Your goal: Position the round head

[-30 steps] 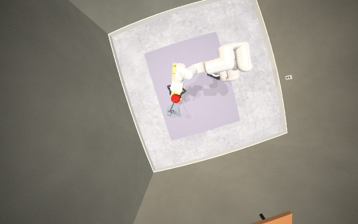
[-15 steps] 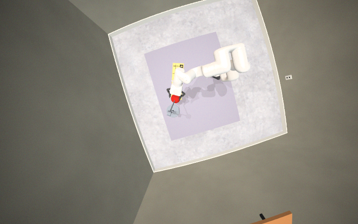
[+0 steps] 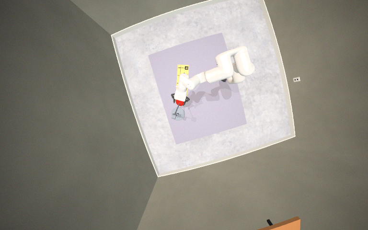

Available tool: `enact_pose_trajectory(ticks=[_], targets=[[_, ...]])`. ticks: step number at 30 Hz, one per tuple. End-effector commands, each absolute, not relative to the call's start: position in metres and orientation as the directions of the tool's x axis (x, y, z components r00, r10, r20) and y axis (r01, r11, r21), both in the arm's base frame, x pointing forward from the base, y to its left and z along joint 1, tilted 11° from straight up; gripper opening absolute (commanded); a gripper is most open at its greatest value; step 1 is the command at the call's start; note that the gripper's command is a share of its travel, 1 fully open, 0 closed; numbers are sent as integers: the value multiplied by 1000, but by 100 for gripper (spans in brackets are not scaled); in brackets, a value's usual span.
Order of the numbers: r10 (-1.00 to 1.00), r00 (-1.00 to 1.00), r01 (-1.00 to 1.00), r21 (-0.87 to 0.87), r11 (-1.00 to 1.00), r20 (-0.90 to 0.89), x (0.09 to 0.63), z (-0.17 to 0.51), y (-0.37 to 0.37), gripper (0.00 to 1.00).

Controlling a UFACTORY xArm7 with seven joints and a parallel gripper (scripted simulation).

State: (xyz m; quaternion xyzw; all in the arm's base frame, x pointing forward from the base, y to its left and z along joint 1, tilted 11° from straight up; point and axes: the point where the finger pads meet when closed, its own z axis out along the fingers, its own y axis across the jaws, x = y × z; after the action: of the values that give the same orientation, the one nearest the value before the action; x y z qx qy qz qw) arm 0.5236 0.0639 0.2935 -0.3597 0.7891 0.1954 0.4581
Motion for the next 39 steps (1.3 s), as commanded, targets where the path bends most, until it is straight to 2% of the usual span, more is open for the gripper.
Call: enact_pose_trajectory(ticks=[1,30,31,39], targets=[[-389,-318,-747,-24,664,-865,529,291,70,100],[-388,-317,-746,-25,665,-866,547,276,88,100],[-388,-317,-746,-25,665,-866,547,276,88,0],[-388,-317,-746,-25,665,-866,547,276,88,0]])
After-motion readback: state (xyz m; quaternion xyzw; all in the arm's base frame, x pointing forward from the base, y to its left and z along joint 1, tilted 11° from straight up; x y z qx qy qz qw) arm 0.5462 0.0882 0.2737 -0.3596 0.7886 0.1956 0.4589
